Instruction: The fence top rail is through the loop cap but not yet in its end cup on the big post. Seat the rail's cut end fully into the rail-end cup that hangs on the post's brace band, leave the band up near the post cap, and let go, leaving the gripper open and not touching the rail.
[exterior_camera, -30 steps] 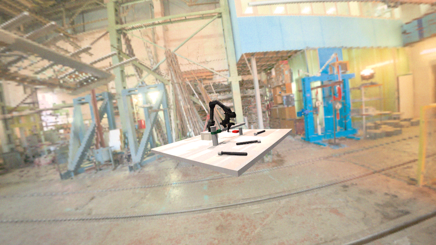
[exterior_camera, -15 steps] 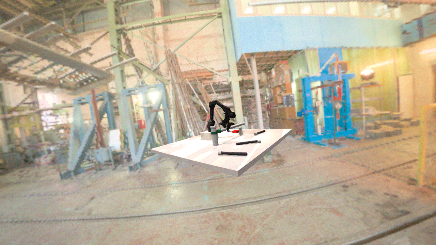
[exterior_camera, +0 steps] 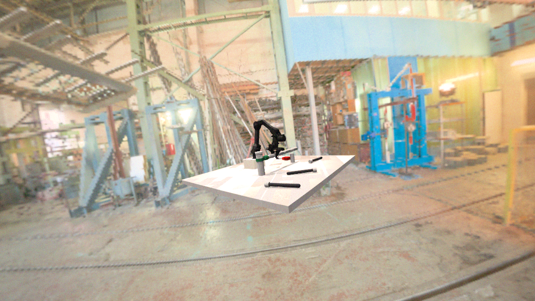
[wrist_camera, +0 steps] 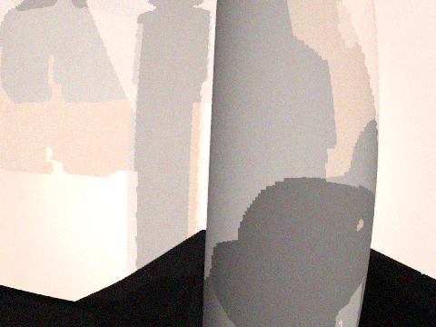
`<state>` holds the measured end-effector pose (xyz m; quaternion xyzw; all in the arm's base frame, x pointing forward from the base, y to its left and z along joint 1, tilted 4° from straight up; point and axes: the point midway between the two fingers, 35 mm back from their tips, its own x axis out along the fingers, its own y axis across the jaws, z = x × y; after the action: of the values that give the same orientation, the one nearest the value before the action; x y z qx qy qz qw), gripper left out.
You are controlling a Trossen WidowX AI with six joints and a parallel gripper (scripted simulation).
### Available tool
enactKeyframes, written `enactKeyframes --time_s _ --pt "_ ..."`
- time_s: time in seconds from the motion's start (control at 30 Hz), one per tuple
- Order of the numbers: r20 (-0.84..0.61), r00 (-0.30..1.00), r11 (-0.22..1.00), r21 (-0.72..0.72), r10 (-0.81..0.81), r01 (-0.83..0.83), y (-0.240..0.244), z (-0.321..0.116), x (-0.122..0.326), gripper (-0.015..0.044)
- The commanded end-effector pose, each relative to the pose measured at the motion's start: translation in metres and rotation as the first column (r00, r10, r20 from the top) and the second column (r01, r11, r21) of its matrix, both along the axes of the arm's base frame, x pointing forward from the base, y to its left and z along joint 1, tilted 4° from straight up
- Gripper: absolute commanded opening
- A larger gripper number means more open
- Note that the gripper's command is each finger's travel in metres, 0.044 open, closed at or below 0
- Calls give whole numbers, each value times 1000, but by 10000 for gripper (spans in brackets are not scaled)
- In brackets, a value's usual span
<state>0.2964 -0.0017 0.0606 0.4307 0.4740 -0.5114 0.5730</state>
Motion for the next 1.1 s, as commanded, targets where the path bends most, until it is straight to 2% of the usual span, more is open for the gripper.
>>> enactKeyframes --time_s 0.0,0.43,0.77,0.97,1.0,1.07 --pt "9 1000 1000 -11 -3 3 -5 2 2 0" --pt "0 1000 1000 0 0 0 -2 0 0 0" --pt "0 1000 1000 0 0 0 -2 1 0 263" --pt "0 1000 1000 2 0 0 16 20 -1 420" --pt "0 1000 1000 3 0 0 20 25 -2 440" --pt "0 1000 1000 3 0 0 29 35 -4 440"
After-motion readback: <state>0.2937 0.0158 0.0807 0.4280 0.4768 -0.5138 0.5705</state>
